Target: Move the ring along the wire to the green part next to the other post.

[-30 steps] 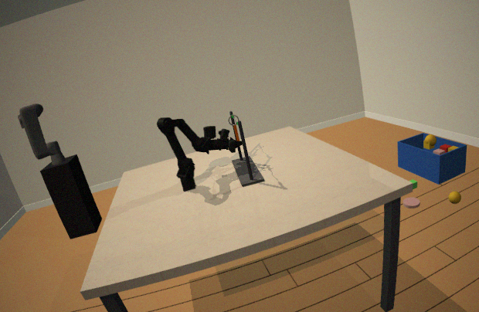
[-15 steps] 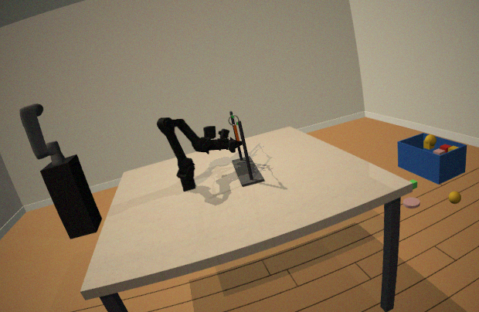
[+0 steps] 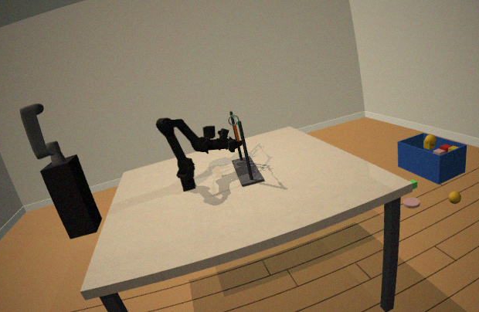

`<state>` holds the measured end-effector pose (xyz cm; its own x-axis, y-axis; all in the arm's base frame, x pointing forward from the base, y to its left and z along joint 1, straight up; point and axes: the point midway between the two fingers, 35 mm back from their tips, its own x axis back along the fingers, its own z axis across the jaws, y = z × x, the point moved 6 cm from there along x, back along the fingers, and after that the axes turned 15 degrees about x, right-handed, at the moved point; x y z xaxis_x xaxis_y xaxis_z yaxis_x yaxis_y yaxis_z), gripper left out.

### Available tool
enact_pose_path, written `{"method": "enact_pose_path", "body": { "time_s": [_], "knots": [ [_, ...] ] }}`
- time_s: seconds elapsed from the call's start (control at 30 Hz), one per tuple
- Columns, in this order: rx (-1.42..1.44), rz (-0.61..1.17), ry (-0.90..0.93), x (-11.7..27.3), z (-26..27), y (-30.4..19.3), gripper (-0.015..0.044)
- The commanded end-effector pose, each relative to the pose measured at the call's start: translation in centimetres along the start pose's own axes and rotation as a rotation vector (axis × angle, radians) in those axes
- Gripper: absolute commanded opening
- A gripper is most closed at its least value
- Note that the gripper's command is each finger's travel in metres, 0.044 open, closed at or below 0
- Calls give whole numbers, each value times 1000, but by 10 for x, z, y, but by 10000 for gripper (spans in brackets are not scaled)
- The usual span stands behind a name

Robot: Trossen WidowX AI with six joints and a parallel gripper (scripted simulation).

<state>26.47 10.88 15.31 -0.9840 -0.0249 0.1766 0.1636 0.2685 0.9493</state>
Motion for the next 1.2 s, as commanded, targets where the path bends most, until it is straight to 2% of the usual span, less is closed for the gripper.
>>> {"method": "enact_pose_path", "body": {
  "time_s": [0.0,0.53,1.17],
  "knots": [
    [-3,4,-2,8,0,-1,160],
    [-8,8,-4,46,0,-2,160],
    [-8,8,-4,47,0,-2,160]
  ]
}}
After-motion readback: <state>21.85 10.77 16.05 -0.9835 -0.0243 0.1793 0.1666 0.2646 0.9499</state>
